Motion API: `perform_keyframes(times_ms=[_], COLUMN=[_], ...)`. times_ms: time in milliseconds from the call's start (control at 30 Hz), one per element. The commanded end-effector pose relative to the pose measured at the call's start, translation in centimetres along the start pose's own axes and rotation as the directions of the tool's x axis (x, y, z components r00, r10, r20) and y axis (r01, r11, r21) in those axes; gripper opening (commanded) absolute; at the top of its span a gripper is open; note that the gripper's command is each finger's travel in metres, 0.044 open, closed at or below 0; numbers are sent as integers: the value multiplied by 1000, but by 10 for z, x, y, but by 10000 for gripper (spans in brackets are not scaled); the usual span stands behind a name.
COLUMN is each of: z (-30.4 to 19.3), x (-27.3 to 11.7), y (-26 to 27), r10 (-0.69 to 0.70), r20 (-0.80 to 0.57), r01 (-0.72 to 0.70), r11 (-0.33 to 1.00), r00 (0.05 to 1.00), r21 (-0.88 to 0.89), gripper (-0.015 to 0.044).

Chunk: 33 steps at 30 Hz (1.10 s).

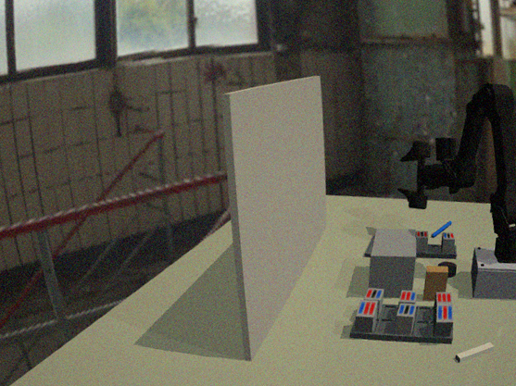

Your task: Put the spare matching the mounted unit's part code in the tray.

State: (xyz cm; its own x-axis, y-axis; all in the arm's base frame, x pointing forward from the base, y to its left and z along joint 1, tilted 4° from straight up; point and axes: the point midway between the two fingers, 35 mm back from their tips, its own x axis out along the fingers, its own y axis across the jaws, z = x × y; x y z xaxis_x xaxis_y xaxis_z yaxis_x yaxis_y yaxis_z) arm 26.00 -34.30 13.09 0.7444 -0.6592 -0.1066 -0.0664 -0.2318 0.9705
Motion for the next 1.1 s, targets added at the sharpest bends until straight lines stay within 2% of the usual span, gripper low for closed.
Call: perform_keyframes(times_ms=[0,233,333,433,567,800,967,1067], z=[0,-6,-37,-75,-119,-174,-204,-228], x=[0,8,34,53,59,48,29,15], y=[0,-3,-16,-29,-41,-54,-70,-73], r10=[0,-33,-174,-323,-473,-641,-712,-778], r20=[0,-8,-39,-68,-87,-82,-81,-65], r01=[0,33,162,270,330,307,222,148], r11=[1000,999,965,875,724,472,323,201], r00=[1000,999,984,944,877,763,697,625], r21=[0,-37,-207,-403,-606,-826,-920,-968], gripper=[426,440,440,440,440,440,440,440])
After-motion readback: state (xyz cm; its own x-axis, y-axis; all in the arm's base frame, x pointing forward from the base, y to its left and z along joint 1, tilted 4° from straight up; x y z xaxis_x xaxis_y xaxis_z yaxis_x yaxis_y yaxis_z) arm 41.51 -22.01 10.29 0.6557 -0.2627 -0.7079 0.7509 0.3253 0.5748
